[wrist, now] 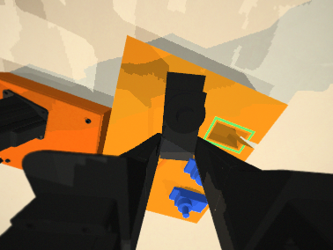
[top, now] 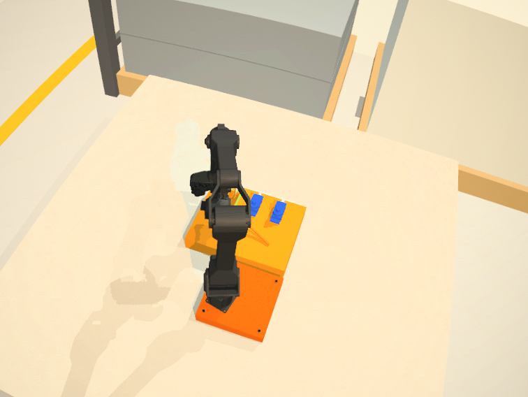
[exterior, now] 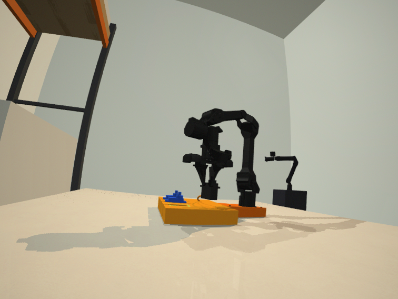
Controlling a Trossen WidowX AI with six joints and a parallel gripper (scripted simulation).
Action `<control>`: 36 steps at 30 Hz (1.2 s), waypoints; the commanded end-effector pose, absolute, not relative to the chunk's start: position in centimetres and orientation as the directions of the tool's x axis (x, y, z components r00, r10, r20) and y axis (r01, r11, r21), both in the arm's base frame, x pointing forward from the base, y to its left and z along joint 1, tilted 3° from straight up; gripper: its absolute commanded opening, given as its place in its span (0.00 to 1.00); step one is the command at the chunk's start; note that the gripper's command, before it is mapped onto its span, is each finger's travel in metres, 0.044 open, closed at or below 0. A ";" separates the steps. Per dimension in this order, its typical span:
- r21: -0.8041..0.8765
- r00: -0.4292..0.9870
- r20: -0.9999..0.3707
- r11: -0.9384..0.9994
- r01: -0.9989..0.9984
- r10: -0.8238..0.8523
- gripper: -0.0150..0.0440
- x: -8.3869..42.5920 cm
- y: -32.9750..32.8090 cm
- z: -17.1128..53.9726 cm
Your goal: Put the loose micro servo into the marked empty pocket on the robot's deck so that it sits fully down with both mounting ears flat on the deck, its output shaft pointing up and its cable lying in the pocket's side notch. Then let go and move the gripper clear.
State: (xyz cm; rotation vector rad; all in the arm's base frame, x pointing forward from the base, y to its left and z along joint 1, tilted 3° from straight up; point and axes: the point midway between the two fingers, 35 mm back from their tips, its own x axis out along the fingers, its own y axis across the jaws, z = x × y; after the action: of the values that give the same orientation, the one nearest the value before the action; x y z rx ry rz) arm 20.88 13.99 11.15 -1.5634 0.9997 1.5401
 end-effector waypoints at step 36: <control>0.042 -0.007 -0.999 -0.980 0.194 -0.045 0.25 20.9 13.9 11.2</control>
State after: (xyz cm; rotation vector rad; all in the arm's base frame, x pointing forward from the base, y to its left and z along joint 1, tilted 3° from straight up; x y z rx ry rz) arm 20.88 13.99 11.15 -2.2873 -0.0955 2.3205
